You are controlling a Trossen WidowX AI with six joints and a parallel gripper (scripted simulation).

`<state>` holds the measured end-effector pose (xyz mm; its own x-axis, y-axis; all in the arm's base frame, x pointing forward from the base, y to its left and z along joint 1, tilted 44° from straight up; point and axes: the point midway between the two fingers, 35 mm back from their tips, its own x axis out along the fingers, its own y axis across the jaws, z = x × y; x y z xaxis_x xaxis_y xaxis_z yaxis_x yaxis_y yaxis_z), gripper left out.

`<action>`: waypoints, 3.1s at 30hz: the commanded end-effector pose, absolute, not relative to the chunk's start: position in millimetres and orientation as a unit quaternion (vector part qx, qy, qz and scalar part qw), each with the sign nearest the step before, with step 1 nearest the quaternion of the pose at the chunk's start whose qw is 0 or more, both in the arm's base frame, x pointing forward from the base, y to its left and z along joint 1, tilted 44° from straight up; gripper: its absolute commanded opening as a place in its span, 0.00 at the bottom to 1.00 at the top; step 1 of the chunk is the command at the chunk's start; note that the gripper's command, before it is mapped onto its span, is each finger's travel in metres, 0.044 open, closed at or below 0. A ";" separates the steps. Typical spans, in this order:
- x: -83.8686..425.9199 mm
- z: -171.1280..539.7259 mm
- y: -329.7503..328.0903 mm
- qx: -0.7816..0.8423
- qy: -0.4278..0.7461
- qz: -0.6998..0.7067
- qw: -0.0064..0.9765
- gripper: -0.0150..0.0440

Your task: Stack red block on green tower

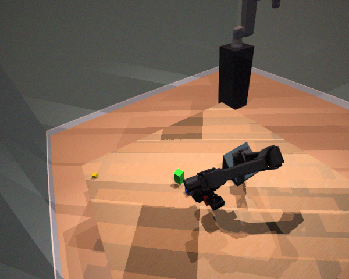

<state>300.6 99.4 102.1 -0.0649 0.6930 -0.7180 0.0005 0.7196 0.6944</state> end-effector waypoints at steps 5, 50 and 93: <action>302.9 126.5 78.3 0.252 0.671 0.274 0.641 0.25; 355.4 -14.8 -74.7 0.251 0.674 0.260 0.645 0.25; 348.5 -62.5 -72.9 0.247 0.671 0.271 0.644 0.25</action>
<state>348.2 -73.3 -61.9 -0.0496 0.6788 -0.7327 -0.0228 0.7326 0.6803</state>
